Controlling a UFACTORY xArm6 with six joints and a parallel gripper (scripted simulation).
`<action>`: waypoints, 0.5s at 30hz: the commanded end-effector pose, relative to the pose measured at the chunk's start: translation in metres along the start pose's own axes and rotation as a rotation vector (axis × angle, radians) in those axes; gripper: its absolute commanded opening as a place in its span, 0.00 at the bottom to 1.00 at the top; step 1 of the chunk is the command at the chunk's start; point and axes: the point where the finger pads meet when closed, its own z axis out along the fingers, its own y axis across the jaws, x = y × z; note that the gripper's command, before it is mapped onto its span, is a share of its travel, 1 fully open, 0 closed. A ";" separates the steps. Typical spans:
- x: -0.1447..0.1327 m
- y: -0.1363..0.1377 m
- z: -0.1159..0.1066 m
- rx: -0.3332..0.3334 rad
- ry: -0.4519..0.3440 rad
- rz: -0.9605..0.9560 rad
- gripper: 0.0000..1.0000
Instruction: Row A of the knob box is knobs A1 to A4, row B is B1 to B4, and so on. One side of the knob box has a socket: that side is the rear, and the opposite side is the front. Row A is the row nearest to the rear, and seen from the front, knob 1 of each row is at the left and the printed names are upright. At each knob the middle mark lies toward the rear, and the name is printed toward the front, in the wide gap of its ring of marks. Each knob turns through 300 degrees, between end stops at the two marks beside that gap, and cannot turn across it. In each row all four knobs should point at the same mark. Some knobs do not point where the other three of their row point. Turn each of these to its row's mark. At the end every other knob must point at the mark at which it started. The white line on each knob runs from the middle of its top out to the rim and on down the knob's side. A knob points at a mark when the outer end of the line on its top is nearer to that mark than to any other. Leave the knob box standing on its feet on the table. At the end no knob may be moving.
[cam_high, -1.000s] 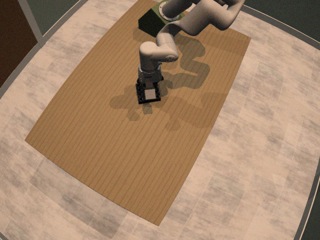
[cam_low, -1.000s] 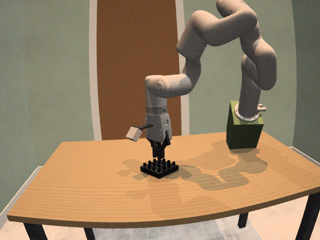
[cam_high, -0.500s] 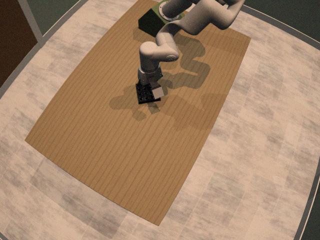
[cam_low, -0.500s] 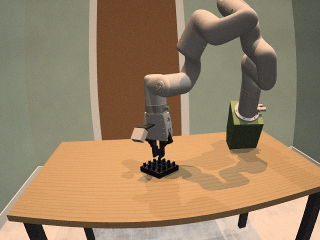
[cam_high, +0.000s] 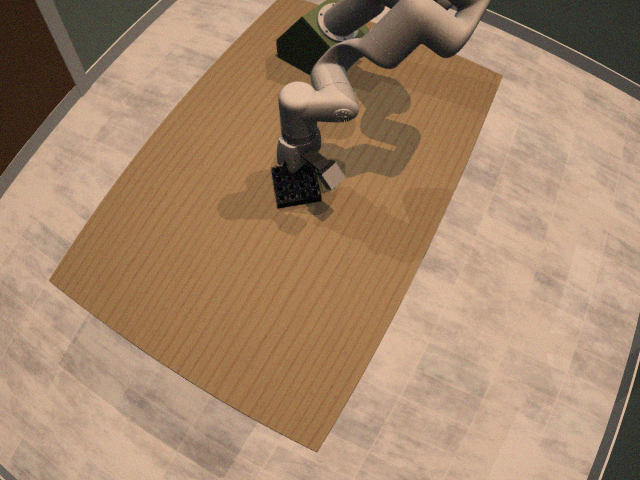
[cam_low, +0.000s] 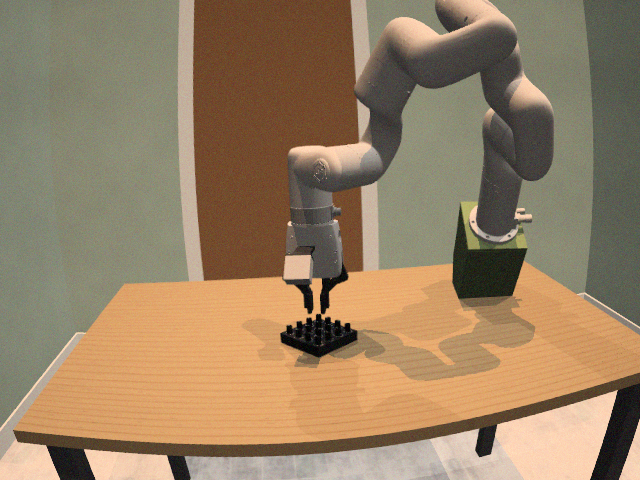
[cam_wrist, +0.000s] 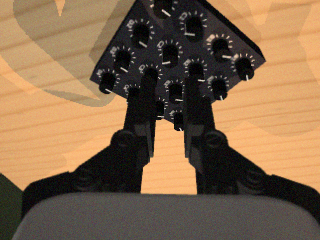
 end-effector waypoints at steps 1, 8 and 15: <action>0.001 0.001 -0.003 -0.011 0.013 -0.156 0.19; 0.001 0.001 -0.005 -0.012 0.012 -0.331 0.19; 0.001 0.001 -0.007 -0.013 0.010 -0.522 0.19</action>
